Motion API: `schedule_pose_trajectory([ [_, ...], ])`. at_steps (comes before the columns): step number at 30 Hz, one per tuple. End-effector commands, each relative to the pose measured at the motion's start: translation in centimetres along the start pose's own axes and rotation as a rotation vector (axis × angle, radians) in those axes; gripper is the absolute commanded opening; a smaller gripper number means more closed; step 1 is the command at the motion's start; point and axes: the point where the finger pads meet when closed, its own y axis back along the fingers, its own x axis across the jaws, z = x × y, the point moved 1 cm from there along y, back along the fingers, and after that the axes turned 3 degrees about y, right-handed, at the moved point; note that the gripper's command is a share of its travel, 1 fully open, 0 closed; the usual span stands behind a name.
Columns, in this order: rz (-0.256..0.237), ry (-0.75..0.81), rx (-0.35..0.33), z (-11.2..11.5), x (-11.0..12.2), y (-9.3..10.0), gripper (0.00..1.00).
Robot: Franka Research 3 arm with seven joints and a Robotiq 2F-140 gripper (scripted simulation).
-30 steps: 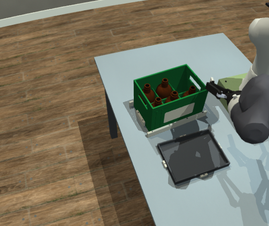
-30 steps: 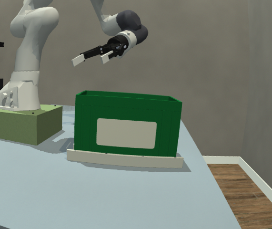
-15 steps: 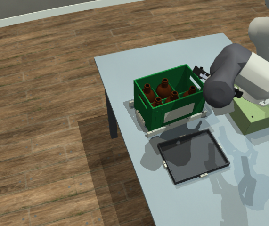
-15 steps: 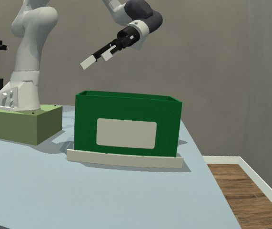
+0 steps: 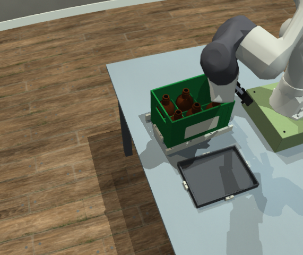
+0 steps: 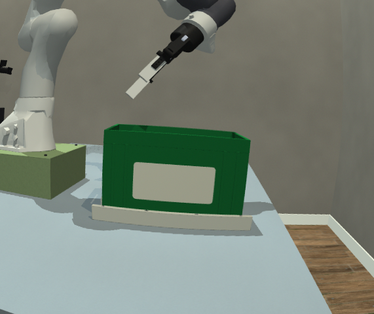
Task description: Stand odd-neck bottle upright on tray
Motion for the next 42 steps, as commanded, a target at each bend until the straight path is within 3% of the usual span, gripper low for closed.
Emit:
schedule_pose_trajectory([
  [1,-0.035,-0.149,0.068,-1.1,1.3,0.0,1.00],
  [4,-0.074,-0.207,0.100,-1.5,2.4,0.0,1.00],
  [6,-0.074,-0.207,0.100,-1.5,2.4,0.0,1.00],
  [7,-0.109,-0.258,0.129,-1.8,3.3,-0.1,1.00],
  [21,-0.289,-0.522,0.279,-3.5,8.1,-0.4,1.00],
  [23,-0.289,-0.522,0.279,-3.5,8.1,-0.4,1.00],
  [24,-0.324,-0.573,0.307,-3.8,9.1,-0.4,1.00],
  [38,-0.505,-0.835,0.456,-5.4,13.8,-0.7,1.00],
  [40,-0.505,-0.835,0.456,-5.4,13.8,-0.7,1.00],
  [42,-0.549,-0.899,0.493,-5.8,15.0,-0.8,1.00],
])
